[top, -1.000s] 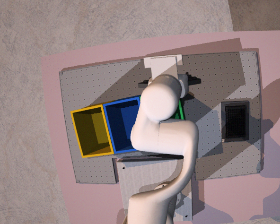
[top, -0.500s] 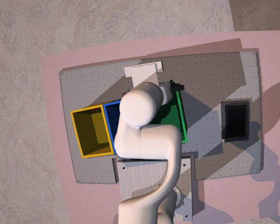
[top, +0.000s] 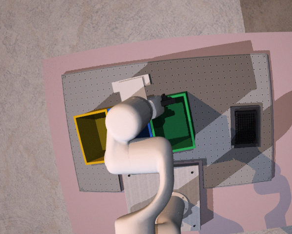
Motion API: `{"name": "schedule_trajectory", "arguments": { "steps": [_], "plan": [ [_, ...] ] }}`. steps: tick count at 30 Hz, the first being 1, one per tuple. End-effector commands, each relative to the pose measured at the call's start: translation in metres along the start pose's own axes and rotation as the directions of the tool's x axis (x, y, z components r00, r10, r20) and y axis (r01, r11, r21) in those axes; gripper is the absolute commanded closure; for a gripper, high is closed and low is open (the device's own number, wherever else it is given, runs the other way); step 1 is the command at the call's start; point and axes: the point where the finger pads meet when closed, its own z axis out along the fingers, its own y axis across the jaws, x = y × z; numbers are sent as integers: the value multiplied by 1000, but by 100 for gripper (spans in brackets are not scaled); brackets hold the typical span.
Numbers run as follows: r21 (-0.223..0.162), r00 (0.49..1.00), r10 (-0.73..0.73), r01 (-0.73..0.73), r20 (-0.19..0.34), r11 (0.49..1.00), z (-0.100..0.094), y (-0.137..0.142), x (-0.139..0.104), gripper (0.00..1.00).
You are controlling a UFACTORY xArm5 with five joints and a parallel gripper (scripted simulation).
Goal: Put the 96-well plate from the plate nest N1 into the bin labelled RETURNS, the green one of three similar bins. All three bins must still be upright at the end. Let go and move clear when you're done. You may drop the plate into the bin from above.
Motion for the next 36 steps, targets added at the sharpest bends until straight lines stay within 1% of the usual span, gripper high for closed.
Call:
{"name": "schedule_trajectory", "arguments": {
  "steps": [1, 3, 6, 11, 18, 20, 35, 36],
  "plan": [
    [3, 1000, -16, 16, 8, 1000, 0, -23, -12, 0],
    [3, 1000, -16, 16, 8, 1000, 0, -23, -12, 0],
    [4, 1000, -16, 16, 8, 1000, 1, -31, -17, 0],
    [-1, 990, 138, -138, 29, 990, 2, -9, -28, 0],
    [-3, 990, 138, -138, 30, 990, 5, 23, -44, 0],
    [-3, 990, 138, -138, 30, 990, 5, 23, -44, 0],
    [-6, 990, 138, -138, 32, 990, 9, 90, -77, 0],
    [-6, 990, 138, -138, 32, 990, 9, 90, -77, 0]
  ]
}}
